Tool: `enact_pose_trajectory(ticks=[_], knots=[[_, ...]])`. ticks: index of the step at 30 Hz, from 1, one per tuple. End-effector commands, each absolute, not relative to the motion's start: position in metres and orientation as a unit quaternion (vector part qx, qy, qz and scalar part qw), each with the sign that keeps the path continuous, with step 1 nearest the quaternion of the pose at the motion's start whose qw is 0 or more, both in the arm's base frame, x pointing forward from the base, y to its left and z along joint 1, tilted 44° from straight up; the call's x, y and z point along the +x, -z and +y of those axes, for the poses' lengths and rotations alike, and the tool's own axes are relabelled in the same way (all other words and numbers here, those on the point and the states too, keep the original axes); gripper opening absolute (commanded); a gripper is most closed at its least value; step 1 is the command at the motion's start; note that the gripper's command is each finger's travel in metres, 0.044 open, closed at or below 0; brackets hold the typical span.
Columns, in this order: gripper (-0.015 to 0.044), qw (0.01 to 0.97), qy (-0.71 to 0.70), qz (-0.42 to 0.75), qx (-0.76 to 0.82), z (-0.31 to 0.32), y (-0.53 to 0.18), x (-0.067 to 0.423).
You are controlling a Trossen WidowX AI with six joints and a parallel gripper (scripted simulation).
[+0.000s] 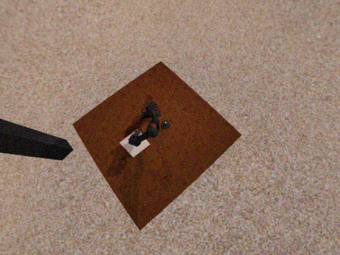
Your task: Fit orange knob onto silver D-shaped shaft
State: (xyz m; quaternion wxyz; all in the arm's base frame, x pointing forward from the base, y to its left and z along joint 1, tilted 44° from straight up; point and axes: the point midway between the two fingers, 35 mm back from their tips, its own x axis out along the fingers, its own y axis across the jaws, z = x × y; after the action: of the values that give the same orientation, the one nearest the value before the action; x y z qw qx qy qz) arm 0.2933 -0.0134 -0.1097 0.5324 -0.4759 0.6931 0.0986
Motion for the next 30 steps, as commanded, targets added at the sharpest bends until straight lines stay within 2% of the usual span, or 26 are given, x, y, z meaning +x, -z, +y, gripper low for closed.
enact_pose_trajectory(ticks=[1, 30], knots=[[0.0181, 0.550, -0.112, 0.679, -0.473, -0.014, 0.106, 0.291], [0.0181, 0.694, -0.222, 0.530, -0.434, -0.029, 0.087, 0.271]])
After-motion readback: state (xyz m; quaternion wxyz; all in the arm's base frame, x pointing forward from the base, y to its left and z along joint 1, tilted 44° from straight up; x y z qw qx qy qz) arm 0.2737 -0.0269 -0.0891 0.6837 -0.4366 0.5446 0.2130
